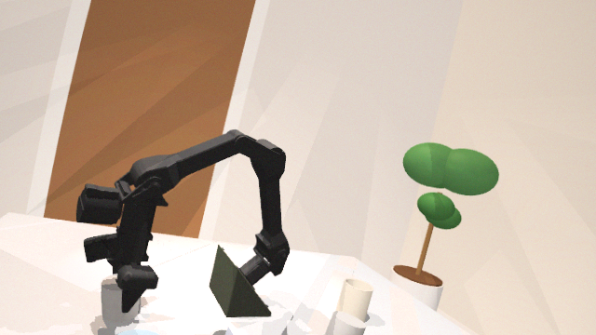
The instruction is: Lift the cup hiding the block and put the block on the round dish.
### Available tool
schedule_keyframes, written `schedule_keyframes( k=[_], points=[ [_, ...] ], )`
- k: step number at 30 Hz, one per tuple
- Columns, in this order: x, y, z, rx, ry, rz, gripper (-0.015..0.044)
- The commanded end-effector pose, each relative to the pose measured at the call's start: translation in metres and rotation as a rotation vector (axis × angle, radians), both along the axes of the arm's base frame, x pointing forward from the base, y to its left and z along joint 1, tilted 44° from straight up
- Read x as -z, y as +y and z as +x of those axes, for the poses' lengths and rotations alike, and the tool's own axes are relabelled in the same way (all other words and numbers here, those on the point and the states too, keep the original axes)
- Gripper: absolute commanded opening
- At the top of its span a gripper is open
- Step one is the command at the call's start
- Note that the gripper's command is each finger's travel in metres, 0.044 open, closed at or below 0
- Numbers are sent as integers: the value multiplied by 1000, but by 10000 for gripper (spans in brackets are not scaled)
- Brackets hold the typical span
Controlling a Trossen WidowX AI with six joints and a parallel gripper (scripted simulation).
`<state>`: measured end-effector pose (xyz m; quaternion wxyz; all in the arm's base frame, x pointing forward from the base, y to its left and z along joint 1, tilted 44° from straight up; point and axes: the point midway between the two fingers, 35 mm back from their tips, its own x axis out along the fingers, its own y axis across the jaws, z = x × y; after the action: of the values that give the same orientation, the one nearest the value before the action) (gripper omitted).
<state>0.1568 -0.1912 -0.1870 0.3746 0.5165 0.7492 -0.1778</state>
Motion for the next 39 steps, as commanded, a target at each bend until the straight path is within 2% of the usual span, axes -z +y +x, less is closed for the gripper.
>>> schedule_keyframes(
  k=[1,3,20,23,28,31,35,39],
  points=[
    [5,5,-1,6,2,4,0],
    [7,7,-2,6,2,4,0],
    [-4,-4,1,1,1,2,440],
    [-33,-29,8,6,2,3,440],
    [-36,-31,9,6,3,3,440],
    [-41,-29,19,11,6,-2,361],
    [-64,-16,62,31,18,-20,260],
    [-97,11,113,60,35,-32,260]
  ],
)
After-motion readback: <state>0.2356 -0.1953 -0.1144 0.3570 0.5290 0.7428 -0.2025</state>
